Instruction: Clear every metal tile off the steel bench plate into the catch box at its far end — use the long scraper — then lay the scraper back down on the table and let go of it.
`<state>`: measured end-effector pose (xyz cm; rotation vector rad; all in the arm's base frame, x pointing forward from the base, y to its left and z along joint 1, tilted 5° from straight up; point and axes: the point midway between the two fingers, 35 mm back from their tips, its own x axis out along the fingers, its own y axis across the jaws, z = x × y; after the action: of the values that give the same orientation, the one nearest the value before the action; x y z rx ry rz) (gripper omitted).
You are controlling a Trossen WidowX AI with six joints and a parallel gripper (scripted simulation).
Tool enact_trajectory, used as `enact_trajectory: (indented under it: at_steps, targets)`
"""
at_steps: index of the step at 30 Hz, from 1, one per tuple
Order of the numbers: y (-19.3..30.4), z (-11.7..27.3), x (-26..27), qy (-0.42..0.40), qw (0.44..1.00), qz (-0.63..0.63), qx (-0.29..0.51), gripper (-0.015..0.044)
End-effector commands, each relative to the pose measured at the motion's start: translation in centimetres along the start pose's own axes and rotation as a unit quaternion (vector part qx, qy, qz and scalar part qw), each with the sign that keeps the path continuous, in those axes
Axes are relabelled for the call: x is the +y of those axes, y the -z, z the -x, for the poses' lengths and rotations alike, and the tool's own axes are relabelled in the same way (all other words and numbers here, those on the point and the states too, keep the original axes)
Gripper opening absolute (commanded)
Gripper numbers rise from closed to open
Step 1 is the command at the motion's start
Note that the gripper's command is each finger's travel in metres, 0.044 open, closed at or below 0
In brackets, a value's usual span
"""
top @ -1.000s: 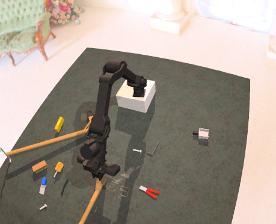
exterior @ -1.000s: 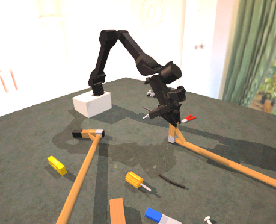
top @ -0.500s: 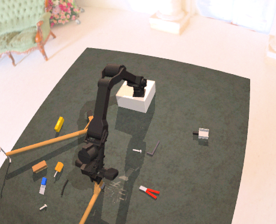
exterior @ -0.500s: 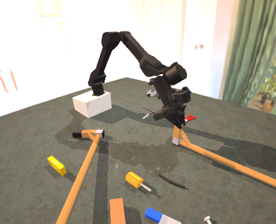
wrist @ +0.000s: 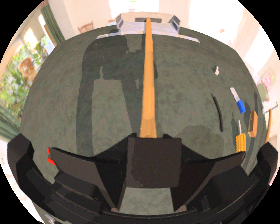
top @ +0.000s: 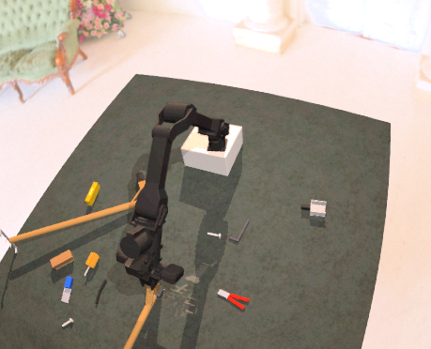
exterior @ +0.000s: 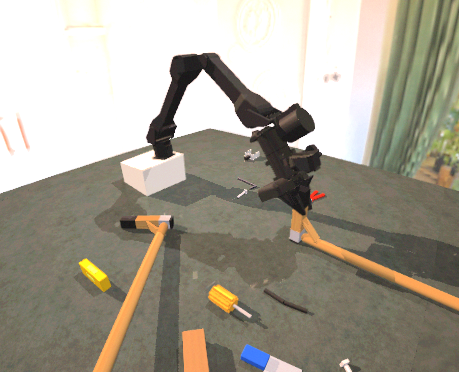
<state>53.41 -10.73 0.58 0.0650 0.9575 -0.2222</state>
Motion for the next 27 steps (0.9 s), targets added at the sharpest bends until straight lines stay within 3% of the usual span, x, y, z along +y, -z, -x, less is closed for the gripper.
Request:
enact_trajectory:
  at_steps: [1, 27]
  targets:
    - [0.0, 0.1, 0.0, 0.000, 1.000, 0.000, 0.000, 0.0000]
    - [0.8, 1.2, 0.1, 0.000, 1.000, 0.000, -0.003, 0.0000]
